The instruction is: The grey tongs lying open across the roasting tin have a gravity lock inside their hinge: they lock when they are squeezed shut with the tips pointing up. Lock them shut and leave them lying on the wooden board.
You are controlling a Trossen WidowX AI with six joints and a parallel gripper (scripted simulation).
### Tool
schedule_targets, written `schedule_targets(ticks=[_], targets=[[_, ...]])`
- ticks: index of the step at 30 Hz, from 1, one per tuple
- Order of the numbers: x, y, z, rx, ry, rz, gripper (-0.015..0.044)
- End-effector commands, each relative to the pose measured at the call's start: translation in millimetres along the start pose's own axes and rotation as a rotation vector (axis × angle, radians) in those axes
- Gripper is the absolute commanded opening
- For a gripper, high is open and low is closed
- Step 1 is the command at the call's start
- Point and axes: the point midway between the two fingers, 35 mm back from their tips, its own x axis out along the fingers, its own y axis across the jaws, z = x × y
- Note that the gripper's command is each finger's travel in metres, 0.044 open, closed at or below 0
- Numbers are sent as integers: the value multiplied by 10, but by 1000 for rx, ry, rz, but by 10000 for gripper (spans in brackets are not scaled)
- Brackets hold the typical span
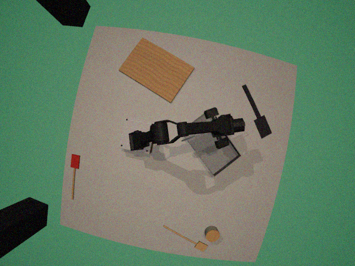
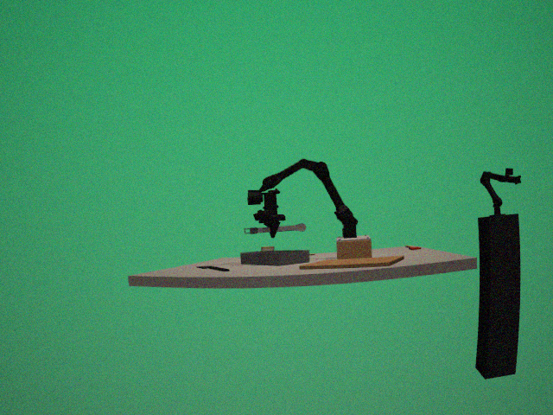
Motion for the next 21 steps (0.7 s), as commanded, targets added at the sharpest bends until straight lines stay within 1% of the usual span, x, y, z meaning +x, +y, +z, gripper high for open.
schedule_targets(ticks=[1,11,21], targets=[[-23,206,53,57,-5,-4,-150],[-29,869,109,214,-7,4,-150],[-44,1514,62,386,-6,10,-150]])
